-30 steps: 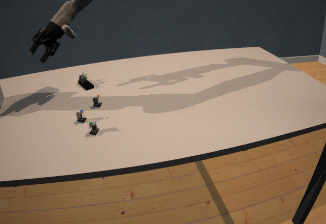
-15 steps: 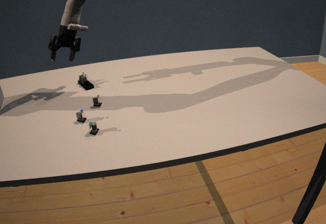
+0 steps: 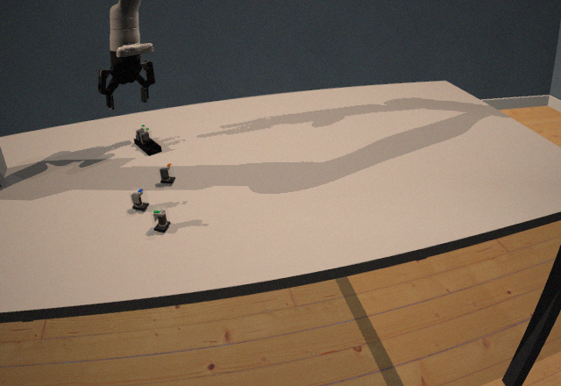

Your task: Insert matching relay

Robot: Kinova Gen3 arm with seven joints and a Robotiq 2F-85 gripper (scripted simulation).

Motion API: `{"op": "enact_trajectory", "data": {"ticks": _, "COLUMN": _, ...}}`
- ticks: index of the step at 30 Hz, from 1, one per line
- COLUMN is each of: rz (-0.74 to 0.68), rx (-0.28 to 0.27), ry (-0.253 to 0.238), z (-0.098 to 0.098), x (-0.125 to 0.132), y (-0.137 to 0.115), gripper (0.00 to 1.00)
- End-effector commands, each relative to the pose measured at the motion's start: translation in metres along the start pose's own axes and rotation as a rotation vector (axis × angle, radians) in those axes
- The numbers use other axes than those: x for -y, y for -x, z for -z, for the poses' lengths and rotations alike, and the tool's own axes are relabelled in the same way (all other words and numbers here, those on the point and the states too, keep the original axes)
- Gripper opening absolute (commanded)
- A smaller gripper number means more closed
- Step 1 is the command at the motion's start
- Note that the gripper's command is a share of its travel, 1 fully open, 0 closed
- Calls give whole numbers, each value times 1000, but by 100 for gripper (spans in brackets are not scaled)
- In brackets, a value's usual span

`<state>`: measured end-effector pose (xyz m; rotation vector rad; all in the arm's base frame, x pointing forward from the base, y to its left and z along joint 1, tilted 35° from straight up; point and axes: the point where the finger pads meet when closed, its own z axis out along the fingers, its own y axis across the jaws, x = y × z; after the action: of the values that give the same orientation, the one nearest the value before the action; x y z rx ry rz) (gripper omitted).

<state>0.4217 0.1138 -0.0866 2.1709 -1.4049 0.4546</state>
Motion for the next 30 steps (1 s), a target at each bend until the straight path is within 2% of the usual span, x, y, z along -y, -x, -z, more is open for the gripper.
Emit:
{"op": "enact_trajectory", "data": {"ticks": 1, "rz": -7, "rx": -16, "ry": -28, "z": -3, "x": 4, "y": 7, "gripper": 100}}
{"op": "enact_trajectory", "data": {"ticks": 8, "rz": -46, "rx": -26, "ry": -79, "z": -7, "x": 16, "y": 11, "gripper": 100}}
{"op": "enact_trajectory", "data": {"ticks": 19, "rz": -54, "rx": -28, "ry": -89, "z": -8, "x": 19, "y": 11, "gripper": 100}}
{"op": "enact_trajectory", "data": {"ticks": 20, "rz": -54, "rx": -28, "ry": -89, "z": -8, "x": 19, "y": 11, "gripper": 0}}
{"op": "enact_trajectory", "data": {"ticks": 30, "rz": -54, "rx": -28, "ry": -89, "z": -8, "x": 19, "y": 11, "gripper": 0}}
